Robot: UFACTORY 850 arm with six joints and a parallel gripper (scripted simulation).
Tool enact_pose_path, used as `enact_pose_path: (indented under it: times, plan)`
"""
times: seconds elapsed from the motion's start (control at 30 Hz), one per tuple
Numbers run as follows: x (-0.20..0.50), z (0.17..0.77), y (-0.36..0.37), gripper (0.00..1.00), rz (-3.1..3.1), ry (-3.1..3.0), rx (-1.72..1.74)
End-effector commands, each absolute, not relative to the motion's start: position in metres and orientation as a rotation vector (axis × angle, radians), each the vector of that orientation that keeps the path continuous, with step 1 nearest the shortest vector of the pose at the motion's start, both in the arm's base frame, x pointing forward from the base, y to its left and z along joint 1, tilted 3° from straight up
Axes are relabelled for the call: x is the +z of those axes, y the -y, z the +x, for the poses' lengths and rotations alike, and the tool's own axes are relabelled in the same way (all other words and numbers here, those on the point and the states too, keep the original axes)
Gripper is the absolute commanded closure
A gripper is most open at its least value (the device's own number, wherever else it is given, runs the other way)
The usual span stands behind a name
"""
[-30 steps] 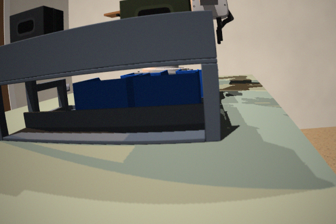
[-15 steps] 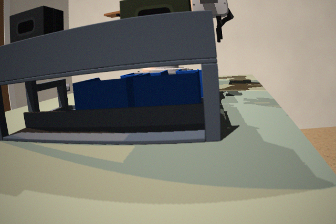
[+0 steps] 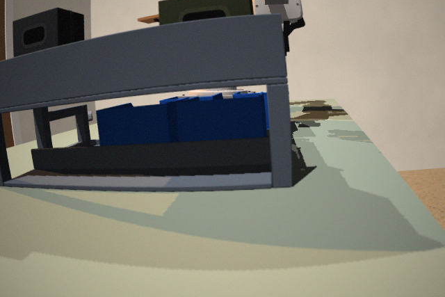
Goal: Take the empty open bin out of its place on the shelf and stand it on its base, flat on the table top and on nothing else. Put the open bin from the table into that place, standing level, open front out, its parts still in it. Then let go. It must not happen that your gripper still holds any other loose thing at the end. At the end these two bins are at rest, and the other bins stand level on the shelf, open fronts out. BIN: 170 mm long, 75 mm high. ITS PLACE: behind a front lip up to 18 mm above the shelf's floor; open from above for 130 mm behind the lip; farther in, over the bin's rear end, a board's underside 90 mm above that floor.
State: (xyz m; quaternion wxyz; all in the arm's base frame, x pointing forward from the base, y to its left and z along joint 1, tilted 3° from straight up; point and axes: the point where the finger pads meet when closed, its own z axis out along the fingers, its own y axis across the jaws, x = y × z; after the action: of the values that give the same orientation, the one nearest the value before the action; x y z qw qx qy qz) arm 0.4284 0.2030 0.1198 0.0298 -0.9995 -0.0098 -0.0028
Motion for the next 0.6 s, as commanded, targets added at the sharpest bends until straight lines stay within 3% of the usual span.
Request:
enact_pose_path:
  times: [0.0, 0.57]
  plan:
    - [0.1205, 0.4292, -0.2033, 1.00, -3.081, 0.030, -0.011]
    - [0.1206, 0.4302, -0.1973, 1.00, -3.076, -0.173, -0.005]
